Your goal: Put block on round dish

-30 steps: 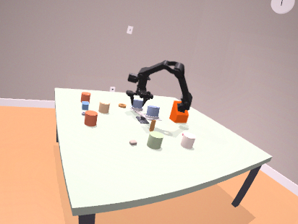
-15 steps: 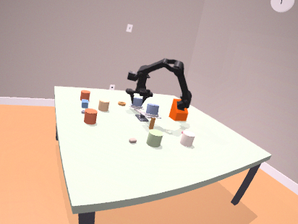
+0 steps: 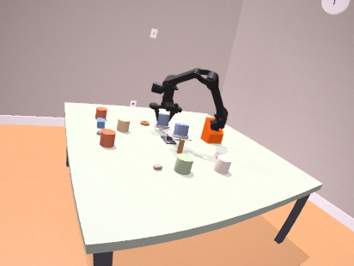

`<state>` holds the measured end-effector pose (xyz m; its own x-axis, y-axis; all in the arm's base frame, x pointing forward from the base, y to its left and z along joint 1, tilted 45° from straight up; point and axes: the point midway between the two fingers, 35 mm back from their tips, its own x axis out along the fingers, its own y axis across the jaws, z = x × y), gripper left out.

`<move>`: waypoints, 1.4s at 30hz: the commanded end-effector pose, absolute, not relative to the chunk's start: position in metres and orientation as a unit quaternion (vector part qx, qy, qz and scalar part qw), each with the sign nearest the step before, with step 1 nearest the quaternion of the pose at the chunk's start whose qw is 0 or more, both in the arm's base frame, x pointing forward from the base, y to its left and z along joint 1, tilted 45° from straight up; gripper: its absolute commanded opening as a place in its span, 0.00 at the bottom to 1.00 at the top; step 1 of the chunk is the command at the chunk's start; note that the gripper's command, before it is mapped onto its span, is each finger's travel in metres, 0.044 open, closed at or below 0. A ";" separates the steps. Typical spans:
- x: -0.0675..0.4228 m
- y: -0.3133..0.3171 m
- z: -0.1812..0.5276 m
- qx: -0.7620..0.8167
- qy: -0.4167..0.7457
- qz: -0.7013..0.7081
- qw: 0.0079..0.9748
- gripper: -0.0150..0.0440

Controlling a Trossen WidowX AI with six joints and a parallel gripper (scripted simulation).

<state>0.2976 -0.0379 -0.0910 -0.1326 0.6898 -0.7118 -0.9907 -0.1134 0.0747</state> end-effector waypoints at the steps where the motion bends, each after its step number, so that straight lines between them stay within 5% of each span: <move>1: 0.302 -0.046 -0.085 -0.273 0.283 0.694 0.604 0.25; 42: 0.311 -0.082 -0.049 -0.274 0.284 0.693 0.603 0.25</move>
